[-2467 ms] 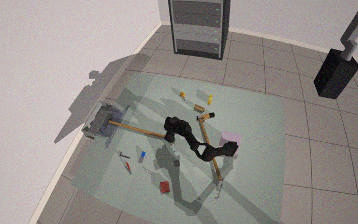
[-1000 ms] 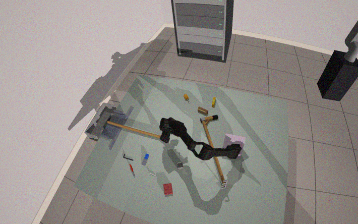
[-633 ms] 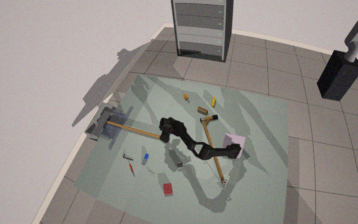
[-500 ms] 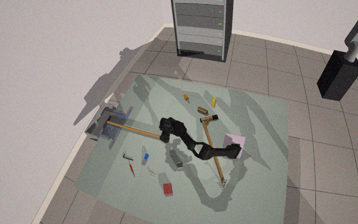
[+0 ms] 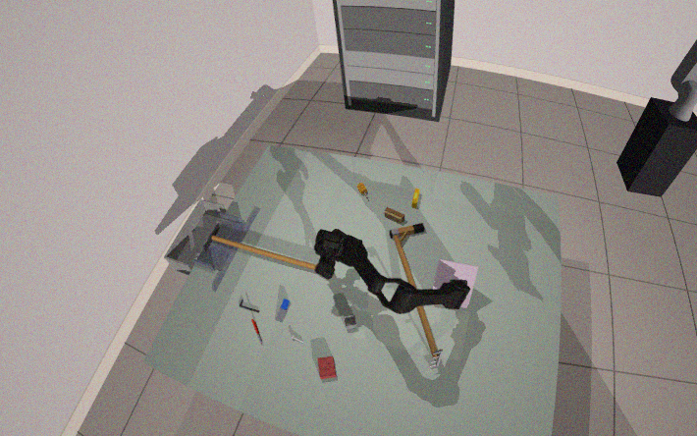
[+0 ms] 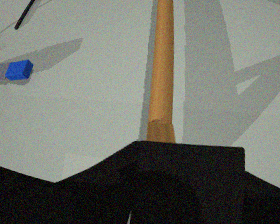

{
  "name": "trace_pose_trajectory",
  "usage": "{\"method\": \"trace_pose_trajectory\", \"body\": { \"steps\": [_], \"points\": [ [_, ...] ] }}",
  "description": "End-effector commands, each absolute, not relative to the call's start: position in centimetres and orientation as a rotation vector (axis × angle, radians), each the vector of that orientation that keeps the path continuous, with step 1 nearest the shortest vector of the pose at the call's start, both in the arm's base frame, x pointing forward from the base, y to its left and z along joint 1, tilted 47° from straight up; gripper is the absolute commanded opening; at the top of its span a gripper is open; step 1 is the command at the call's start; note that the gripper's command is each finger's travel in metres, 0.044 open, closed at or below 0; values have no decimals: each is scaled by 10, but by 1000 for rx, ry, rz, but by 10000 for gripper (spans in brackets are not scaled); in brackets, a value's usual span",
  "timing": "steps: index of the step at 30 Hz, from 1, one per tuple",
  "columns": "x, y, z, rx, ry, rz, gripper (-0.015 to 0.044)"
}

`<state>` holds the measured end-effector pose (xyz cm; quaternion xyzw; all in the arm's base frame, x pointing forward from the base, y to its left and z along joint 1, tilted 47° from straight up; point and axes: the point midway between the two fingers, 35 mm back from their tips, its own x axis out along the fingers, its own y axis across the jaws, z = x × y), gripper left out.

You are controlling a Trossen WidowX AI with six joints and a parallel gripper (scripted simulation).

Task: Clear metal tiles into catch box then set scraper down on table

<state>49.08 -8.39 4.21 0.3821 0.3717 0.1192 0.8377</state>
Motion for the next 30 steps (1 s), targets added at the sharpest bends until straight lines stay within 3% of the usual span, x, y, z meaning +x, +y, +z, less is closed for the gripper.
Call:
{"method": "trace_pose_trajectory", "body": {
  "steps": [1, 30],
  "points": [
    [484, -88, 46, 805, 776, 251, 0],
    [439, -88, 50, 804, 776, 247, 0]
  ]
}}
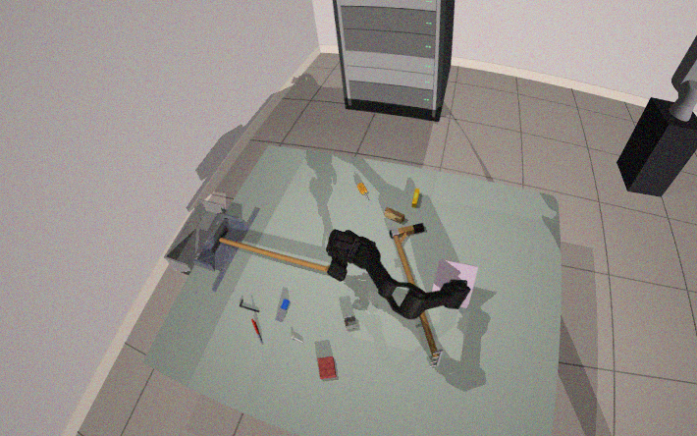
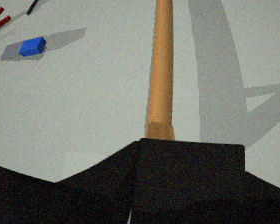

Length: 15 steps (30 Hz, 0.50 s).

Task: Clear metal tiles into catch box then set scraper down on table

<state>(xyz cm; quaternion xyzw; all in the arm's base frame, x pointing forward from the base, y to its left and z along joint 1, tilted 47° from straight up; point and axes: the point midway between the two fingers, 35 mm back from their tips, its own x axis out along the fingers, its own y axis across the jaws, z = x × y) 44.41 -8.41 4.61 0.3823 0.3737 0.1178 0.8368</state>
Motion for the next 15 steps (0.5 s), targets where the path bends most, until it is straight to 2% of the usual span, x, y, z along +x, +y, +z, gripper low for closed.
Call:
{"method": "trace_pose_trajectory", "body": {
  "steps": [1, 15],
  "points": [
    [438, -88, 50, 804, 776, 247, 0],
    [416, -86, 51, 804, 776, 245, 0]
  ]
}}
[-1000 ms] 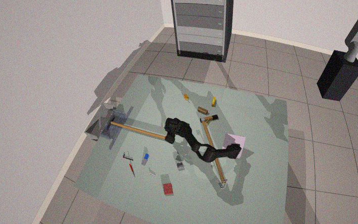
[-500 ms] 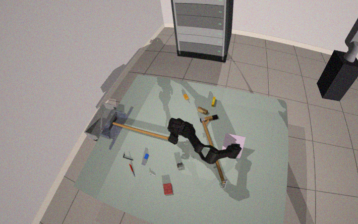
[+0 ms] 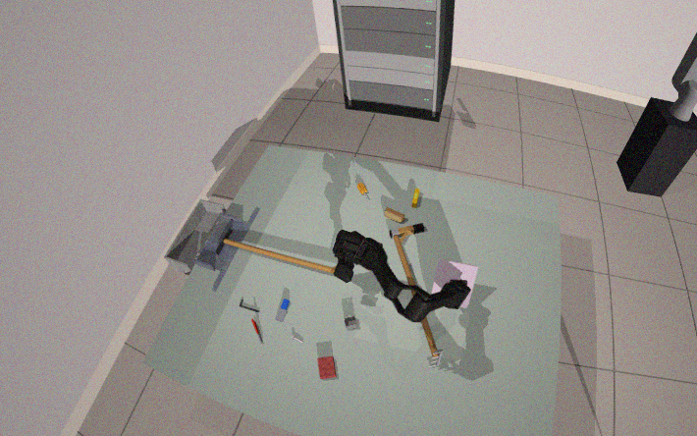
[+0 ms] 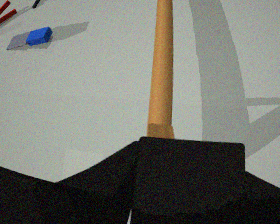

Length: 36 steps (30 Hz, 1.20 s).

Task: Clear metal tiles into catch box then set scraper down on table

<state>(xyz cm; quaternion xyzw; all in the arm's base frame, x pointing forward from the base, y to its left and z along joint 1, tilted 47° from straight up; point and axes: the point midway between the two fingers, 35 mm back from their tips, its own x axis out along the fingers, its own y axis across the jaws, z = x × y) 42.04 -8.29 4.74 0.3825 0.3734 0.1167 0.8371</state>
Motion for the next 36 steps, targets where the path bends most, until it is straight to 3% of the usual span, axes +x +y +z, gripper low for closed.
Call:
{"method": "trace_pose_trajectory", "body": {
  "steps": [1, 36],
  "points": [
    [414, -86, 51, 804, 776, 245, 0],
    [358, -76, 49, 805, 773, 242, 0]
  ]
}}
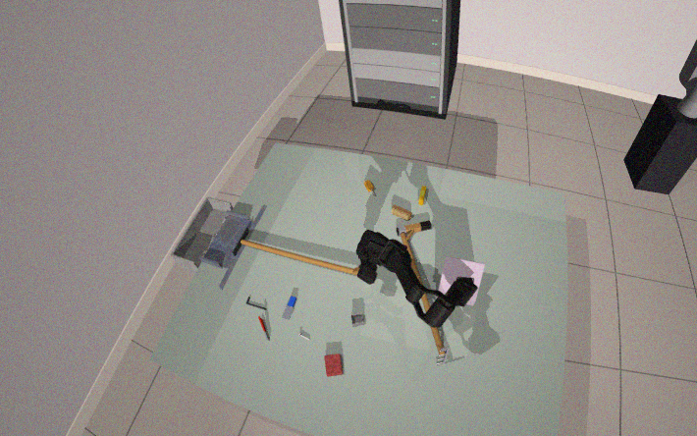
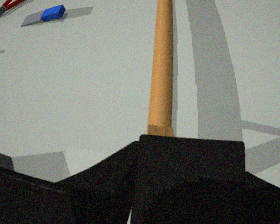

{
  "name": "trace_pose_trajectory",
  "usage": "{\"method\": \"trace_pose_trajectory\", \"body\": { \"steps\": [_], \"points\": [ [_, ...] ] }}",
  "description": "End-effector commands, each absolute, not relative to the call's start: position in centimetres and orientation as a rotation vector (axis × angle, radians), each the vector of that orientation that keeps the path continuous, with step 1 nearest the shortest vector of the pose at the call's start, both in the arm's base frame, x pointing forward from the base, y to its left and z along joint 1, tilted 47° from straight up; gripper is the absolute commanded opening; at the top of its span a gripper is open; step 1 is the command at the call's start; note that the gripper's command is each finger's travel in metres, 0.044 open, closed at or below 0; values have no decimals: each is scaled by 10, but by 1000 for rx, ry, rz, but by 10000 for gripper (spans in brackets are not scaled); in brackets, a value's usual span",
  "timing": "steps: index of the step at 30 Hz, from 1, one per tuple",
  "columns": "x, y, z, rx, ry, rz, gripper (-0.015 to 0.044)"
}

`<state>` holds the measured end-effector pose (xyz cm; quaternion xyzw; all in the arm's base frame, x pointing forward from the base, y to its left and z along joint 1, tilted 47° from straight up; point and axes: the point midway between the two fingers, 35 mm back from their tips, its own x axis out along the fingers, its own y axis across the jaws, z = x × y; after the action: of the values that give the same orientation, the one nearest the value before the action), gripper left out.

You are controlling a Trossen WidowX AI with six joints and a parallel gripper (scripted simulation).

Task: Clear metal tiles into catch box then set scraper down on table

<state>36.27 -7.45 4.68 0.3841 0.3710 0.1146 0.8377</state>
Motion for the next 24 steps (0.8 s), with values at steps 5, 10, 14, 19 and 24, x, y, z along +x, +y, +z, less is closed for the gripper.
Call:
{"method": "trace_pose_trajectory", "body": {
  "steps": [5, 10, 14, 19, 24],
  "points": [
    [350, -74, 48, 806, 772, 242, 0],
    [342, -72, 47, 806, 771, 241, 0],
    [336, -70, 47, 806, 771, 241, 0],
    [328, -67, 46, 807, 770, 241, 0],
    [321, -65, 45, 807, 769, 240, 0]
  ]
}}
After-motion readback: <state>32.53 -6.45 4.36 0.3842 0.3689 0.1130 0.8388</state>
